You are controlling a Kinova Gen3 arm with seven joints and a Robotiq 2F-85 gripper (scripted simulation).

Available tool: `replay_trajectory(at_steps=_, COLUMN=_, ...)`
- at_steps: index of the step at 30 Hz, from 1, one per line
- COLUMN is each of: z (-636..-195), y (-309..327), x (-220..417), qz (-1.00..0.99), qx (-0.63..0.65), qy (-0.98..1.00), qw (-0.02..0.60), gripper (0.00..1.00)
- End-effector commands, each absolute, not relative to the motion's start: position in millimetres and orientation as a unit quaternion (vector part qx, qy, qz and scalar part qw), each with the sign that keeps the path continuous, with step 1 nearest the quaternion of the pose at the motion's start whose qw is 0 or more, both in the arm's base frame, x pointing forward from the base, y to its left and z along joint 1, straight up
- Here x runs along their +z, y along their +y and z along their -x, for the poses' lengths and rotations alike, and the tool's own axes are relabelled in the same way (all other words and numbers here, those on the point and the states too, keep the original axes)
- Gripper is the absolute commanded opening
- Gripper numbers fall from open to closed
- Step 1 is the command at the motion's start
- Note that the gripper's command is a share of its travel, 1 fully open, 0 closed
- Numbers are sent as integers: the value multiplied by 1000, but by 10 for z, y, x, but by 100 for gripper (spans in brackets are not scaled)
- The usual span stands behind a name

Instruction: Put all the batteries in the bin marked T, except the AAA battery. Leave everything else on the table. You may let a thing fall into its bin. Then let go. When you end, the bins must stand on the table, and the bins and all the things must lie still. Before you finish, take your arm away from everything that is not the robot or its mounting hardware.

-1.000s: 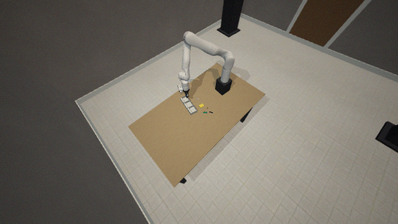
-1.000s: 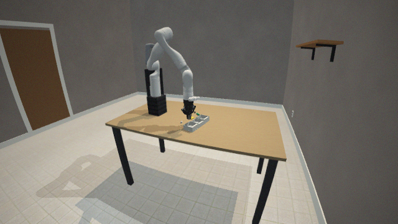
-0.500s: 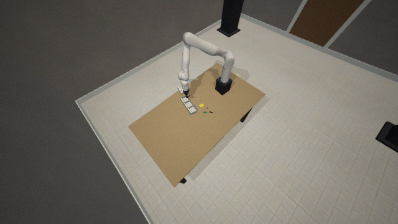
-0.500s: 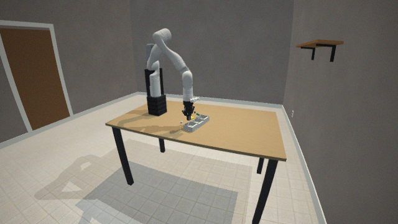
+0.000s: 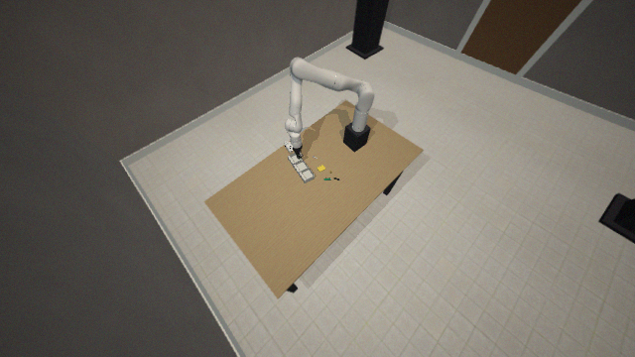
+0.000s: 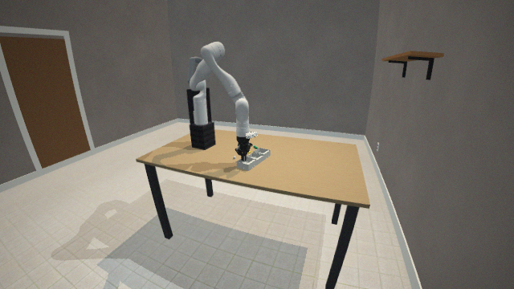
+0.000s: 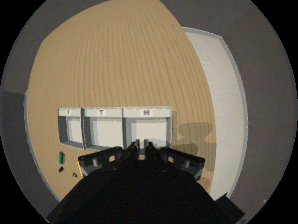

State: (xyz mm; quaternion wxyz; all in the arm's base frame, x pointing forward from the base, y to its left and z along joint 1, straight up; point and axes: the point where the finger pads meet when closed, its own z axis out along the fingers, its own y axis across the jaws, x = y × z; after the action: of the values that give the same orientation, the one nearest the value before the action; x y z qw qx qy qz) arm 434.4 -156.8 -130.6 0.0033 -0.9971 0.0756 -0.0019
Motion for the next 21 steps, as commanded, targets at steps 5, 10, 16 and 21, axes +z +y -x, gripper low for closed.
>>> replay_trajectory(at_steps=5, z=-4367, y=-1560, x=-1417, qz=997, qx=-3, qy=72, qw=2, gripper=9)
replay_trajectory(at_steps=10, z=-4346, y=-1552, x=-1403, qz=997, qx=-1, qy=73, qw=3, gripper=9)
replay_trajectory(at_steps=16, z=-4346, y=-1552, x=-1403, qz=997, qx=-1, qy=73, qw=3, gripper=9)
replay_trajectory(at_steps=21, z=-4346, y=-1552, x=-1403, qz=997, qx=-1, qy=73, qw=3, gripper=9)
